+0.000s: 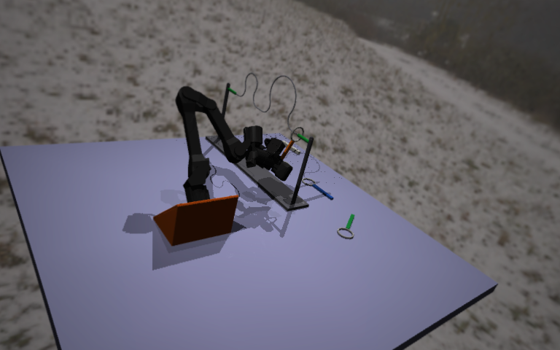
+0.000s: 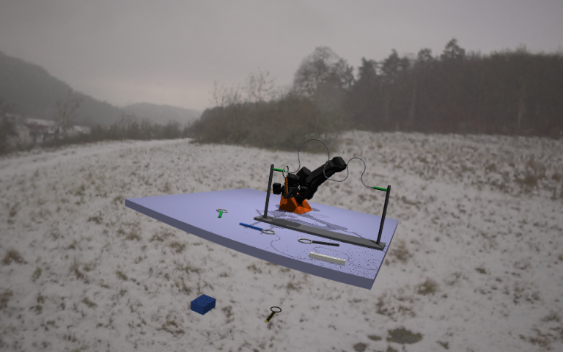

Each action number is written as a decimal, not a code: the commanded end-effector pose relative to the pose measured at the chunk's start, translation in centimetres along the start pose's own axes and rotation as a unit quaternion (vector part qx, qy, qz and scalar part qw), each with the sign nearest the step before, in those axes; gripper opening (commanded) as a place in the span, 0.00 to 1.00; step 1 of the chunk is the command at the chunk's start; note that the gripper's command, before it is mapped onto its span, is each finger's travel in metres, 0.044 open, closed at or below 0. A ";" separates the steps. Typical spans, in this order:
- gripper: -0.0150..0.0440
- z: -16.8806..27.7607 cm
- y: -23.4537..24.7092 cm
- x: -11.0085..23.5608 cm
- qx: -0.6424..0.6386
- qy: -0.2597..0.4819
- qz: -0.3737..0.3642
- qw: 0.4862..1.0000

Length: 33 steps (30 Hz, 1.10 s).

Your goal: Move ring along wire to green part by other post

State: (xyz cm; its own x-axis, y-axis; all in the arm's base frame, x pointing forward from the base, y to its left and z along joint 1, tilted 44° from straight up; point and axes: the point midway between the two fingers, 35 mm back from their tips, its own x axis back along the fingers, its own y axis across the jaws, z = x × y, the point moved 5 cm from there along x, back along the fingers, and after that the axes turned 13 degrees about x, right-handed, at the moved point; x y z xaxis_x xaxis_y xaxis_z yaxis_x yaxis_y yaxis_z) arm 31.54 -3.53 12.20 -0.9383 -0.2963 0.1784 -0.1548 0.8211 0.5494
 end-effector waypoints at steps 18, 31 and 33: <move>0.00 0.6 -2.2 0.3 0.001 0.000 0.001 1.000; 0.00 2.1 -2.0 -0.4 0.001 0.000 0.001 1.000; 0.00 2.3 -1.9 -0.5 0.001 0.000 0.001 1.000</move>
State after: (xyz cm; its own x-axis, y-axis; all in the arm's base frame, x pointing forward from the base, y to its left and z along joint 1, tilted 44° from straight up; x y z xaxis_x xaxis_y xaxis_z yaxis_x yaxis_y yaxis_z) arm 31.59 -4.10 9.70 -0.9372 -0.3018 0.1746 -0.1638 0.8232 0.5436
